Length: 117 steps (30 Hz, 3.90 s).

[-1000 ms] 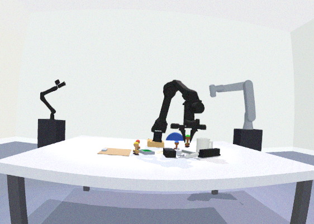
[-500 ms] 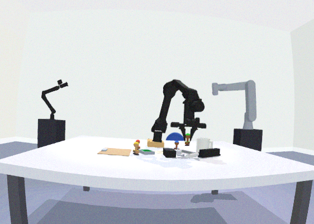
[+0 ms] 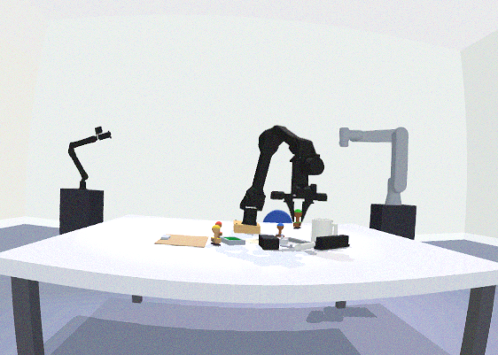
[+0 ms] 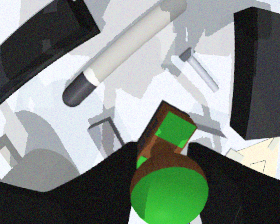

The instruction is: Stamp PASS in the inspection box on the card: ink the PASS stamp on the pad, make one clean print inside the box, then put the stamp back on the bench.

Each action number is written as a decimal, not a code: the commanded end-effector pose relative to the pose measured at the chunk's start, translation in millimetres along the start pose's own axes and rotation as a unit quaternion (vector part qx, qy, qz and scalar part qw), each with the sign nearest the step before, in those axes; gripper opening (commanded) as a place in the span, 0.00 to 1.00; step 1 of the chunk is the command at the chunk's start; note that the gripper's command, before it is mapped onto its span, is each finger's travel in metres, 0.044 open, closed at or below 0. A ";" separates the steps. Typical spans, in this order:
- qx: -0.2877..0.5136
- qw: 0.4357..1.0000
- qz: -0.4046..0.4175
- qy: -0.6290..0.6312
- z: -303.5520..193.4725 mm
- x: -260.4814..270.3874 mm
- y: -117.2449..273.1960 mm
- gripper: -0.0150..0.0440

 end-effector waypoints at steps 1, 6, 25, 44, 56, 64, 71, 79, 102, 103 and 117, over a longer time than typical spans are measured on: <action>-0.002 1.000 -0.001 0.003 0.6 -0.3 3.5 0.25; -0.002 1.000 -0.001 0.003 0.4 -0.4 6.0 0.25; -0.001 1.000 -0.006 0.003 8.0 -65.5 9.3 0.25; 0.000 1.000 -0.010 0.003 -7.8 -177.5 10.6 0.25; 0.000 1.000 -0.011 0.003 -23.8 -217.4 10.9 0.25; 0.000 1.000 -0.011 0.003 -23.4 -217.6 5.7 0.25; 0.000 1.000 -0.011 0.002 -23.1 -217.8 1.0 0.25; 0.000 1.000 -0.011 0.002 -22.8 -217.9 -4.3 0.25; 0.000 1.000 -0.011 0.001 -22.7 -218.2 -19.6 0.25; 0.000 1.000 -0.011 0.001 -22.8 -218.2 -20.2 0.25; 0.000 1.000 -0.011 0.001 -23.1 -218.2 -29.4 0.25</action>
Point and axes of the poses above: the point midway between the two fingers, 35 mm back from their tips, its own y axis back along the fingers, its own x axis across the jaws, z = x × y, the point moved 2 cm from there along y, back along the fingers, and after that the axes turned 1 degree about -y, right-handed, at the moved point
